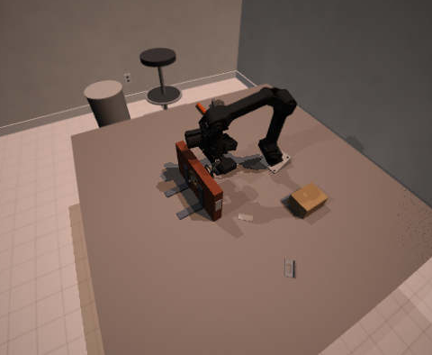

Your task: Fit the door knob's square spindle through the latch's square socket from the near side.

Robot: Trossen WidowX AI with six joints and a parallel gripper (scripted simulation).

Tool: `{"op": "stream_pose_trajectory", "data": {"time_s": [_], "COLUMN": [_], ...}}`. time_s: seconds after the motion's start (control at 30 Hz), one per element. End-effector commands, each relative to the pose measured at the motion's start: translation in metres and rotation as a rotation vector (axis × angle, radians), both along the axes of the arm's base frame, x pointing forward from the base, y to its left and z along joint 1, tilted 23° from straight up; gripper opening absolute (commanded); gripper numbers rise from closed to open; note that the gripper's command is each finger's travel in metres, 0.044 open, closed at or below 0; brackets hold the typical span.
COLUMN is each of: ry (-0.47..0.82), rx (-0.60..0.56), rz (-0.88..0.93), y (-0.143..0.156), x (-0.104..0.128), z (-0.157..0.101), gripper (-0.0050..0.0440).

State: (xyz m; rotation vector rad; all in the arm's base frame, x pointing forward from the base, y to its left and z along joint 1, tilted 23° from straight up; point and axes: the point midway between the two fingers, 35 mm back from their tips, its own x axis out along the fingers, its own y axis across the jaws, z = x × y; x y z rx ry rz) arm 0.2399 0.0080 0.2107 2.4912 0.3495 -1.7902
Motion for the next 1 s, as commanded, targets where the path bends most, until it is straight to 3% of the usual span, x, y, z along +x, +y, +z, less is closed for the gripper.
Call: {"op": "stream_pose_trajectory", "data": {"time_s": [0.0, 0.97], "ry": [-0.013, -0.013], "rx": [0.003, 0.003], "rz": [-0.001, -0.001], "y": [0.0006, 0.0021], "x": [0.0033, 0.0116], "z": [0.004, 0.0077], "gripper": [0.0, 0.0]}}
